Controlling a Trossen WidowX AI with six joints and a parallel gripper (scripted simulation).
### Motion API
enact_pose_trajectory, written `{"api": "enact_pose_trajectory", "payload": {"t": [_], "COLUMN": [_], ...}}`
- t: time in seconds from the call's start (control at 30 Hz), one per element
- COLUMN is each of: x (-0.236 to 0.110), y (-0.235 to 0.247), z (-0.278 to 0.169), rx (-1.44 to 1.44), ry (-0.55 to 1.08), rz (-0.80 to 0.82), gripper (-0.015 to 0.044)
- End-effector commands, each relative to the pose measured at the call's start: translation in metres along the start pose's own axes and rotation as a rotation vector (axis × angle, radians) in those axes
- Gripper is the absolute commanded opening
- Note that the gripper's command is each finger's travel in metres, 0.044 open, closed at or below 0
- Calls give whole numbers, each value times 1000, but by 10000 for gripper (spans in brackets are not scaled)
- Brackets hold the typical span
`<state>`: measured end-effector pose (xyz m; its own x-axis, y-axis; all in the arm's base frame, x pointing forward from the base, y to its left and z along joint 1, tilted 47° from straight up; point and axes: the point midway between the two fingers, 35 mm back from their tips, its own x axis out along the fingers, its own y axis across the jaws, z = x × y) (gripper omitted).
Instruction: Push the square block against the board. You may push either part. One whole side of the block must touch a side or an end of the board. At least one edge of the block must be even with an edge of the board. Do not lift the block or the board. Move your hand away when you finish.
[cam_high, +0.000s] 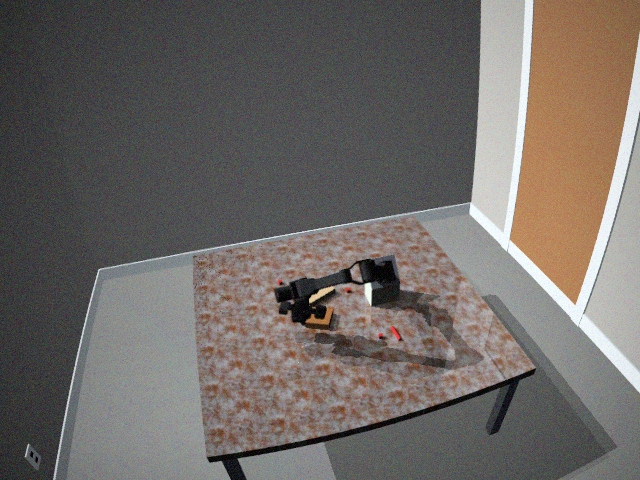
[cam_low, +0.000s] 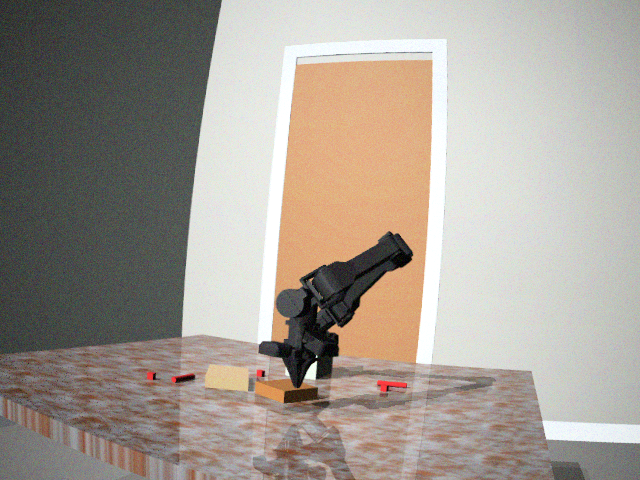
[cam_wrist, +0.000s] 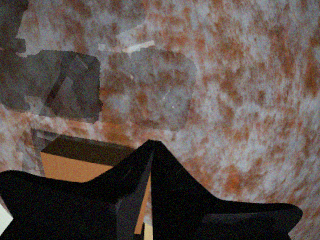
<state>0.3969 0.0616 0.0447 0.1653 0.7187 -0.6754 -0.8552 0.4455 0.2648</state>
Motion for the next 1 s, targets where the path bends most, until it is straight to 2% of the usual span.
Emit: {"api": "enact_pose_trajectory", "payload": {"t": [0.0, 0.97], "x": [37, 37], "y": [10, 8], "z": [-5, -44], "rx": [9, 9], "ry": [14, 18], "rz": [35, 34], "gripper": [0, 0]}}
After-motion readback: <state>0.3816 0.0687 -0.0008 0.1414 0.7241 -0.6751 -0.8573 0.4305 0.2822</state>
